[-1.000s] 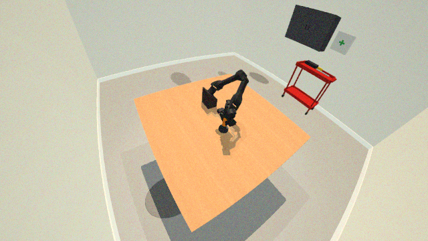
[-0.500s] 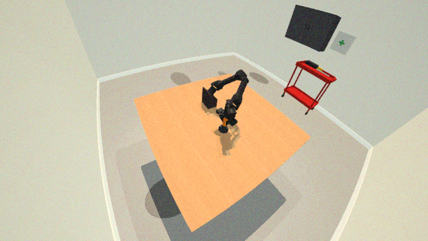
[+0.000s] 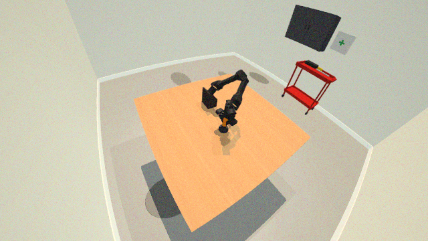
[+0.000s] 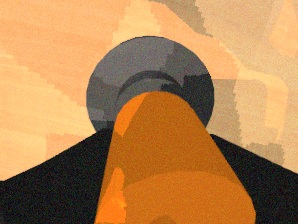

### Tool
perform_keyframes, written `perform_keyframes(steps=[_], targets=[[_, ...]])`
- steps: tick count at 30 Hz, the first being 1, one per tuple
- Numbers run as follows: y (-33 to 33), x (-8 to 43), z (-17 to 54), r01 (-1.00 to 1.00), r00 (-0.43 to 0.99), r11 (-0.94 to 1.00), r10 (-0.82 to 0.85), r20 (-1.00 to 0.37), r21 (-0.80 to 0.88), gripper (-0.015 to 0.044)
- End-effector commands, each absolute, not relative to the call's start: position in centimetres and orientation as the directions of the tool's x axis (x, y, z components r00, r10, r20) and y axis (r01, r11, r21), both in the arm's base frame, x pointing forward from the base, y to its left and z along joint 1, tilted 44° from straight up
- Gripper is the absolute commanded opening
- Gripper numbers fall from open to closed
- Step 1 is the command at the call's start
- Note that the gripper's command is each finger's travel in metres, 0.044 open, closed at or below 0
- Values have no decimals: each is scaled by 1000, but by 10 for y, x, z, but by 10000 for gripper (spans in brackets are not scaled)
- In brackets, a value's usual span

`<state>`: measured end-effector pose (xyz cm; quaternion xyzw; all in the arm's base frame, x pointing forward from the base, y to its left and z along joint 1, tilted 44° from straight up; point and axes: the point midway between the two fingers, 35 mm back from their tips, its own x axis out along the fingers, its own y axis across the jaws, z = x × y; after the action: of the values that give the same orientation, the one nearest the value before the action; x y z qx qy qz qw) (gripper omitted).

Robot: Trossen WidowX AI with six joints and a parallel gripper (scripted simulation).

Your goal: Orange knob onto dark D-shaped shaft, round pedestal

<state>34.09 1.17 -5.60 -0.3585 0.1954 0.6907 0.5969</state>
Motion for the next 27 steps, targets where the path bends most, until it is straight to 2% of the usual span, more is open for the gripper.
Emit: perform_keyframes(steps=[1,11,18,27], targets=[[13,342,-56,-963,-28,-214,687,-726,-165,0],[10,342,-53,-960,-28,-220,687,-726,-171,0],[11,342,-54,-886,-28,-354,687,-726,-300,0],[12,341,-56,-886,-28,-354,687,-726,-300,0]])
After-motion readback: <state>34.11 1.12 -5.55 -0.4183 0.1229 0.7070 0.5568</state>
